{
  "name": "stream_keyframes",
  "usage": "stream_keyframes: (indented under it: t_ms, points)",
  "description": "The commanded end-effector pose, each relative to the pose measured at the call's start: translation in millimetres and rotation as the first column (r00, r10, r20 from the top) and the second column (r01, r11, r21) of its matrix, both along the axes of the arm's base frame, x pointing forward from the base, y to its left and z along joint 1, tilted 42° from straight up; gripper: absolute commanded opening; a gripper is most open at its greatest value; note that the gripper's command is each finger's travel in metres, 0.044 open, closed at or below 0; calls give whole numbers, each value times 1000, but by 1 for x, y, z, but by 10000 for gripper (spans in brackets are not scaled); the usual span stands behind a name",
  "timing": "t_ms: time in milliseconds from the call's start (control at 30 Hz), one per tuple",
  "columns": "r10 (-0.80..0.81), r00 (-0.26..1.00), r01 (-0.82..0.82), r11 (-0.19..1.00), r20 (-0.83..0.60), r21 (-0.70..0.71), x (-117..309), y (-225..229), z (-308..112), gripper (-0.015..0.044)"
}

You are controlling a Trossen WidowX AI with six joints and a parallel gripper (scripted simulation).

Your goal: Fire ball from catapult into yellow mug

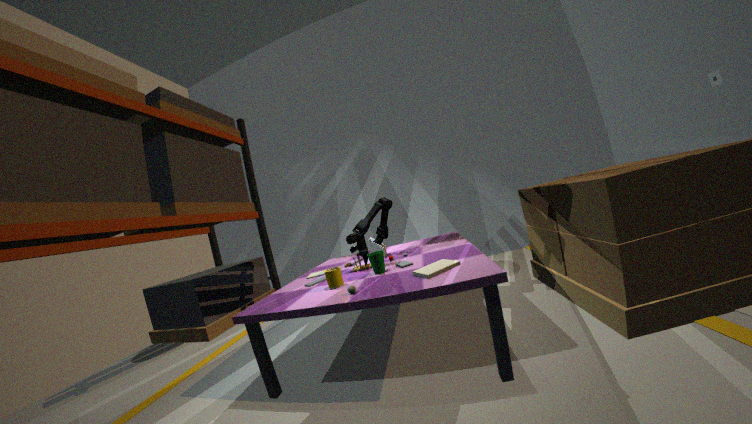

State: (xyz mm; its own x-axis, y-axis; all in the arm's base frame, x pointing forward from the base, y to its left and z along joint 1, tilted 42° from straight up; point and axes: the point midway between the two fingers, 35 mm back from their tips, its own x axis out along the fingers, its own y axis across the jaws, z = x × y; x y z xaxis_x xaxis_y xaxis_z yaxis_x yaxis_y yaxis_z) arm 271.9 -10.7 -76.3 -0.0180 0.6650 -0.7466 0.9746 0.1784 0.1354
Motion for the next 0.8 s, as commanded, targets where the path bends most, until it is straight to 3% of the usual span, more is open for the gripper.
stream_keyframes:
  t_ms: [0,167,267,400,767]
  points:
    - [-1,1000,1,1000,3,-1,0,-1,1,236]
    - [-1,1000,1,1000,3,-1,1,-3,2,368]
    - [-2,1000,2,1000,1,-6,5,-30,29,440]
    - [-2,1000,2,1000,-2,-4,1,-66,73,440]
    - [47,997,-47,999,61,-6,4,-63,65,440]
